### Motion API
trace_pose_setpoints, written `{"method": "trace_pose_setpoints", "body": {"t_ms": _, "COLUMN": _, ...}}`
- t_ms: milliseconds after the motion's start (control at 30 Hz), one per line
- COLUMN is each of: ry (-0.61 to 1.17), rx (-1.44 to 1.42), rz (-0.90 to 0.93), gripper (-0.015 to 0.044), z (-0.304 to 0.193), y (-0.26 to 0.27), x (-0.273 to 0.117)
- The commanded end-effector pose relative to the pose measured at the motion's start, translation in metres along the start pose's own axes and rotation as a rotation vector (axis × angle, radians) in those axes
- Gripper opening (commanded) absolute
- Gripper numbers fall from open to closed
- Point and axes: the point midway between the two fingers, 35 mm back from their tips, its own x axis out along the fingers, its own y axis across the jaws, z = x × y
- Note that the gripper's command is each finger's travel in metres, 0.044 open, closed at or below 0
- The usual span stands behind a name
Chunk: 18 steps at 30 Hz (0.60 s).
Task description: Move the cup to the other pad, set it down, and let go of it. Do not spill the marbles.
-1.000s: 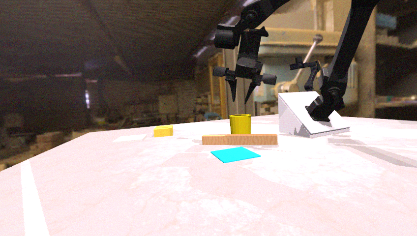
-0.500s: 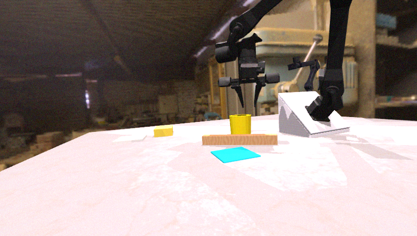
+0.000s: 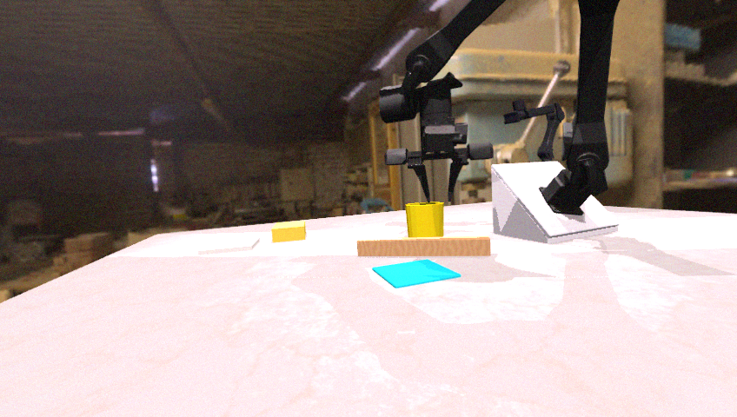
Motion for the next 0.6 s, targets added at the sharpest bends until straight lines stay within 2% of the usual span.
{"method": "trace_pose_setpoints", "body": {"t_ms": 0, "ry": -0.004, "rx": 0.004, "rz": 0.007, "gripper": 0.0167, "z": 0.001, "y": 0.001, "x": 0.009}}
{"method": "trace_pose_setpoints", "body": {"t_ms": 567, "ry": -0.006, "rx": 0.003, "rz": 0.008, "gripper": 0.0167, "z": 0.001, "y": 0.003, "x": 0.037}}
